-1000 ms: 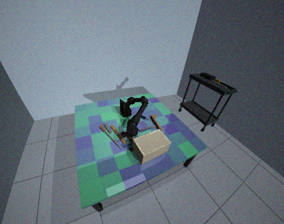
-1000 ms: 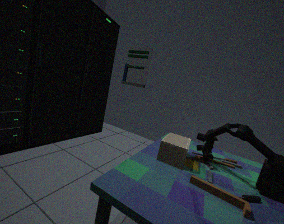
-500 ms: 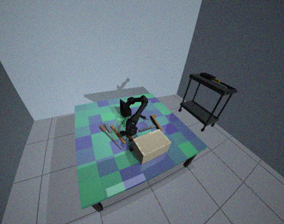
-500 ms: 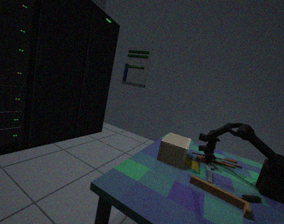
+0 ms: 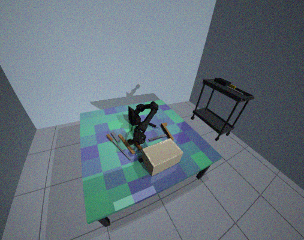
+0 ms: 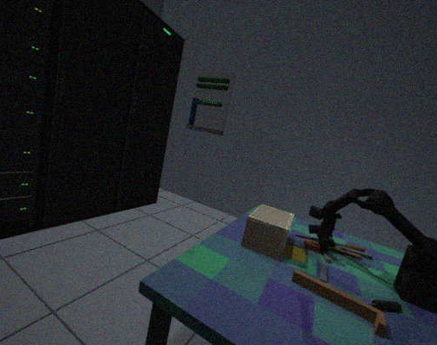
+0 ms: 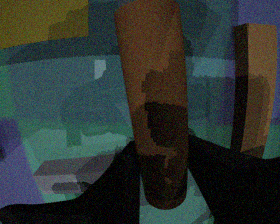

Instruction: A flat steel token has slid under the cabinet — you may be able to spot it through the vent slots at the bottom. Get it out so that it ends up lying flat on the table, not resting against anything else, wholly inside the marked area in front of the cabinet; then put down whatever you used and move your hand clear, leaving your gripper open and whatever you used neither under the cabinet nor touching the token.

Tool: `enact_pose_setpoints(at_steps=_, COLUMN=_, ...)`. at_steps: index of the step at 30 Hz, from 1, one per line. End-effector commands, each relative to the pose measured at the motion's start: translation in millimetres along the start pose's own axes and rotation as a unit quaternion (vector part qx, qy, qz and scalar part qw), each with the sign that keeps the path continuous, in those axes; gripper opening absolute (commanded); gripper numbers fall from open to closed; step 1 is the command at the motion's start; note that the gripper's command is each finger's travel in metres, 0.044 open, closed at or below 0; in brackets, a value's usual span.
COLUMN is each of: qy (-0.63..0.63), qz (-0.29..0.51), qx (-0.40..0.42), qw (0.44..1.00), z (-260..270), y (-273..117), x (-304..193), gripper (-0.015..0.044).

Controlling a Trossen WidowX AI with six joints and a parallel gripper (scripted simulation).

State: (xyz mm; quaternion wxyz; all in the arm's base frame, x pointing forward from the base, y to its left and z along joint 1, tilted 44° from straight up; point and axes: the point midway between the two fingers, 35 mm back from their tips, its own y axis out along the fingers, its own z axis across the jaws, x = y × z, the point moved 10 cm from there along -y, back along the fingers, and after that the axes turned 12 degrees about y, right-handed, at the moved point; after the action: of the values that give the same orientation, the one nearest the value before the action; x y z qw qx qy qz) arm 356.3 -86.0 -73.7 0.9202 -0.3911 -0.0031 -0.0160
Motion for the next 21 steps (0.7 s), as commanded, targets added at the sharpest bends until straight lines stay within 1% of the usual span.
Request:
enact_pose_setpoints(at_steps=1, qy=-0.001, qz=0.001, qx=0.000, qw=1.000, z=-1.3, y=0.9, x=-5.8, gripper=0.0000)
enact_pose_setpoints(at_steps=21, qy=-0.001, qz=0.002, qx=-0.001, qw=1.000, z=-7.7, y=1.0, x=-29.6, gripper=0.0000)
